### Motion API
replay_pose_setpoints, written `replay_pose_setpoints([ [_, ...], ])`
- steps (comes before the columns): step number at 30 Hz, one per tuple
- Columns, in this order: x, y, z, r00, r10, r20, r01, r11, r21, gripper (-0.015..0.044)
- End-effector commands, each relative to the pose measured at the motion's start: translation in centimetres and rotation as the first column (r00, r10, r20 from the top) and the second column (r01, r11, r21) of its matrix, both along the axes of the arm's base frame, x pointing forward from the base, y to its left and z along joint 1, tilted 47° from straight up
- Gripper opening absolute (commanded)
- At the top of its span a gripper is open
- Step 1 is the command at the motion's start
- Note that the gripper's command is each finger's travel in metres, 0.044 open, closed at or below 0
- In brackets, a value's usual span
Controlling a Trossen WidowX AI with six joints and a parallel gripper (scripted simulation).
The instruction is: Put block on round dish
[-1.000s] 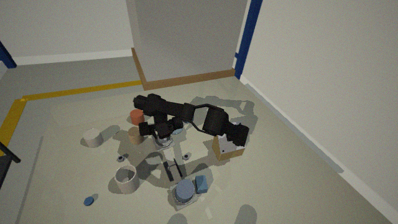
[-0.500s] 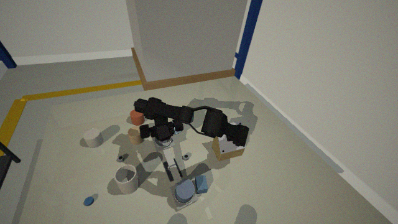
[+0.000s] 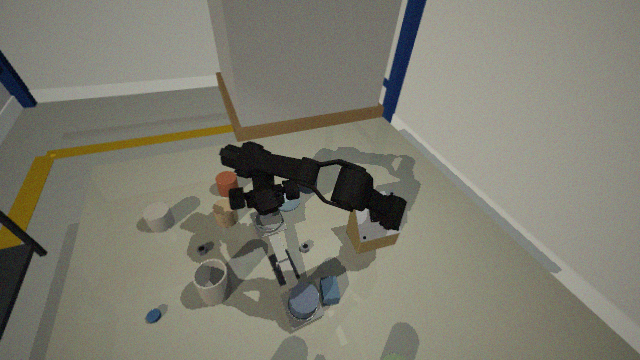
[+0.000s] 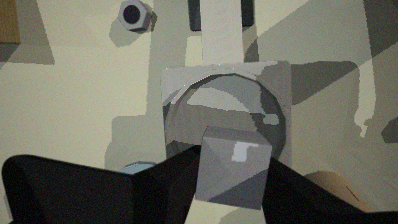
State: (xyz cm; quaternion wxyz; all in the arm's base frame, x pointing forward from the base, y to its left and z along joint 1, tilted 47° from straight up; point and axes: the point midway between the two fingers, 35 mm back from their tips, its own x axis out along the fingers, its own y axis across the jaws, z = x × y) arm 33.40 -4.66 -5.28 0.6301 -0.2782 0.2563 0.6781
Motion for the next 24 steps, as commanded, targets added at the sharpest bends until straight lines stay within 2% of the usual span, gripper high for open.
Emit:
replay_pose_setpoints([
  [1, 0.3, -1.6, 1.6, 1.0, 0.005, 0.01, -0.005, 1.0, -0.004, 0.0],
  [8, 0.1, -4.3, 4.6, 1.0, 0.017, 0.013, -0.017, 1.0, 0.01, 0.0],
  [12, 0.0, -4.6, 4.8, 1.0, 0.018, 0.013, -0.018, 1.0, 0.012, 0.0],
  [24, -2.7, -6.7, -2.9, 1.0, 0.017, 0.014, -0.017, 1.0, 0.006, 0.0],
])
